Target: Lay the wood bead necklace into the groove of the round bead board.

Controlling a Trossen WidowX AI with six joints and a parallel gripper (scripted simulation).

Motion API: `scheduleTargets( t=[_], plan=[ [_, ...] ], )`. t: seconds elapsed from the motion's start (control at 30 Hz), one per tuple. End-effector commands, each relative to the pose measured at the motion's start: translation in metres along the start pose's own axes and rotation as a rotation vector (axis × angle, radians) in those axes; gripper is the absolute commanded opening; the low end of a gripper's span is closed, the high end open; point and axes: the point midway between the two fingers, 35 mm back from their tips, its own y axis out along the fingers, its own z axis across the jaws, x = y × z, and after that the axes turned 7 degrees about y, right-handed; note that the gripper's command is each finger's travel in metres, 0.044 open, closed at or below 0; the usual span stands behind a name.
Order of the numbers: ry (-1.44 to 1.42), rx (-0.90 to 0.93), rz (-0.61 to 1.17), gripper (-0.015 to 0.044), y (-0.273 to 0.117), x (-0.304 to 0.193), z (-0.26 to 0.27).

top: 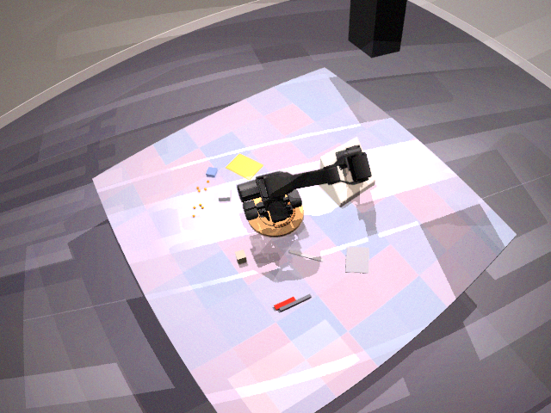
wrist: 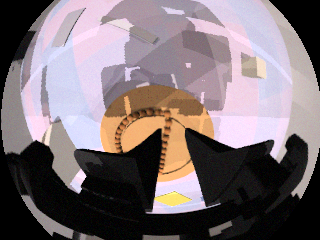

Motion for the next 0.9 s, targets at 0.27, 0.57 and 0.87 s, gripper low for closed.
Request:
scheduleTargets(
  t=[0.27, 0.57, 0.87],
  plan=[
    [0.004, 0.003, 0.0, 0.012, 0.014, -0.001, 0.001],
    [0.007, 0.008, 0.001, 0.012, 0.028, -0.001, 0.002],
    [0.007, 0.01, 0.001, 0.012, 0.032, -0.001, 0.003]
  ],
)
